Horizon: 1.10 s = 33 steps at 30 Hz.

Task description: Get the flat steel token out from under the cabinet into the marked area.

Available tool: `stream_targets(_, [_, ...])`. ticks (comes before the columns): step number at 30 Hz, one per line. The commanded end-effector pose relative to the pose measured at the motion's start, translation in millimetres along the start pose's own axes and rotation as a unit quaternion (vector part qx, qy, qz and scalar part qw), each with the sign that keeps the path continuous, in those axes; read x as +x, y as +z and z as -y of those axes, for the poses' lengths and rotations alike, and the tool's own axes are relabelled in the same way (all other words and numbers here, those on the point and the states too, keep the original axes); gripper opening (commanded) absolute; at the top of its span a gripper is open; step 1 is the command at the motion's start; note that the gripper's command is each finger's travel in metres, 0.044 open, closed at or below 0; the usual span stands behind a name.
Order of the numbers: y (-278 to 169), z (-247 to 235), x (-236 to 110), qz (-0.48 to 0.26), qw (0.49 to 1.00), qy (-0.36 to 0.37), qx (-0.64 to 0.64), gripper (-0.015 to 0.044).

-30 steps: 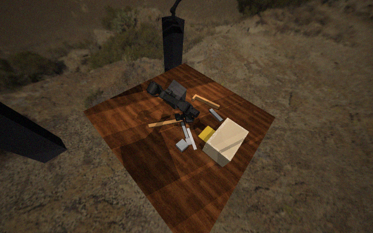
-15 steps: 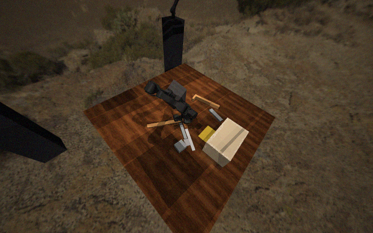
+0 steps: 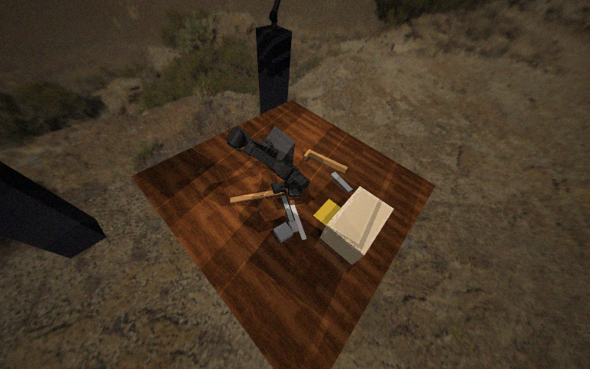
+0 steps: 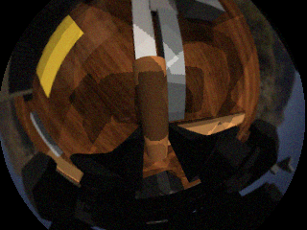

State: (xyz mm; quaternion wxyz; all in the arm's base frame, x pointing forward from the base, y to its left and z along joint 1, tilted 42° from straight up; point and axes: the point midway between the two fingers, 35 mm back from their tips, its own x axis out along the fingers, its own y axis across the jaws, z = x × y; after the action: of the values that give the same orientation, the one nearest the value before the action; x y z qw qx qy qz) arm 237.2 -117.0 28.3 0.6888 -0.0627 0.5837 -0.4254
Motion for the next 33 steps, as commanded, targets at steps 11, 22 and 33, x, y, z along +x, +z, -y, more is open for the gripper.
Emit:
stream_targets(11, [4,17,0,0.002,1.0,-0.003,0.007,0.0])
stream_targets(22, [5,24,0,0.002,1.0,-0.003,0.007,0.0])
stream_targets(33, [7,33,0,0.002,1.0,-0.003,0.007,0.0])
